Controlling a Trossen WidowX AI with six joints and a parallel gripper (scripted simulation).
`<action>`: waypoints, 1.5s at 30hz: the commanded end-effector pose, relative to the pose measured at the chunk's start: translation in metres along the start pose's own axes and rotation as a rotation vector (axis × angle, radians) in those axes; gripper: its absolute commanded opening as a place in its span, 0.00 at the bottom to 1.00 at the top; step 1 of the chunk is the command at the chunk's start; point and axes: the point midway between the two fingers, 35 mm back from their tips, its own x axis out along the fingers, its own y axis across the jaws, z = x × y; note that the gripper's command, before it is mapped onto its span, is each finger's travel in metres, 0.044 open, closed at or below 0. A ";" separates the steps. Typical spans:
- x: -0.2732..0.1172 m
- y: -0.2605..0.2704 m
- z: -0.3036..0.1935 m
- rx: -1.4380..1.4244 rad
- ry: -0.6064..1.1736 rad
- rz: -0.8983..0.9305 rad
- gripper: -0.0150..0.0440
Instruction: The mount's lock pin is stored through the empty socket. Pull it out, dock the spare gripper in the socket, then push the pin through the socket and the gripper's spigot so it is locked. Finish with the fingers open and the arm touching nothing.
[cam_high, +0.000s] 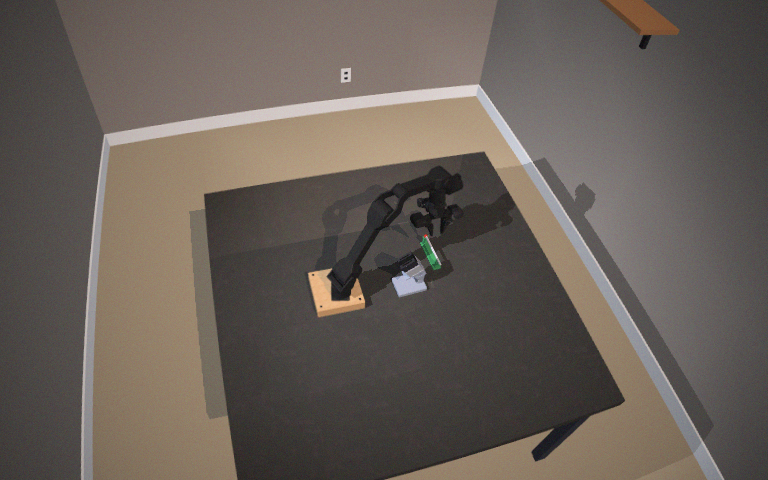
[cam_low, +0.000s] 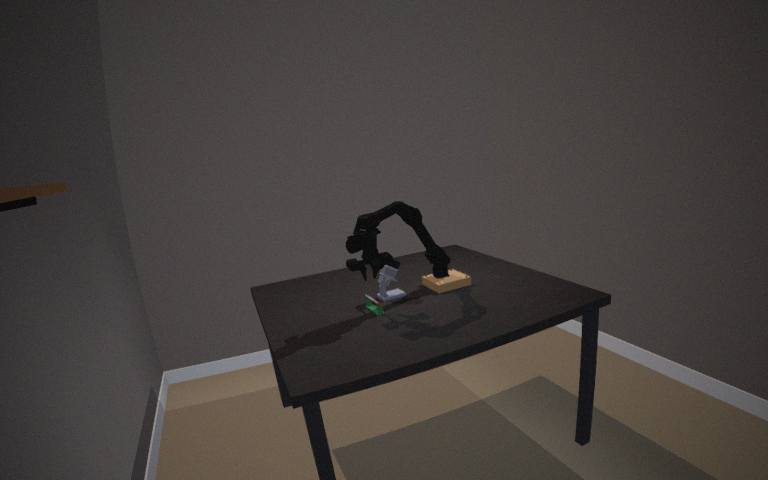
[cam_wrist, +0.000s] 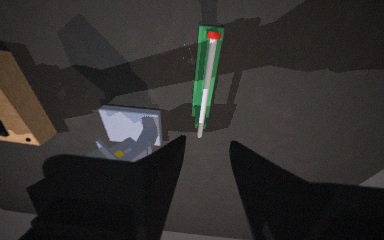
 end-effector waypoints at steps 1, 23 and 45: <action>0.019 0.000 0.005 -0.006 -0.001 0.010 0.56; 0.080 0.000 0.021 -0.006 -0.001 0.010 0.56; 0.115 0.001 0.029 -0.006 -0.001 0.011 0.56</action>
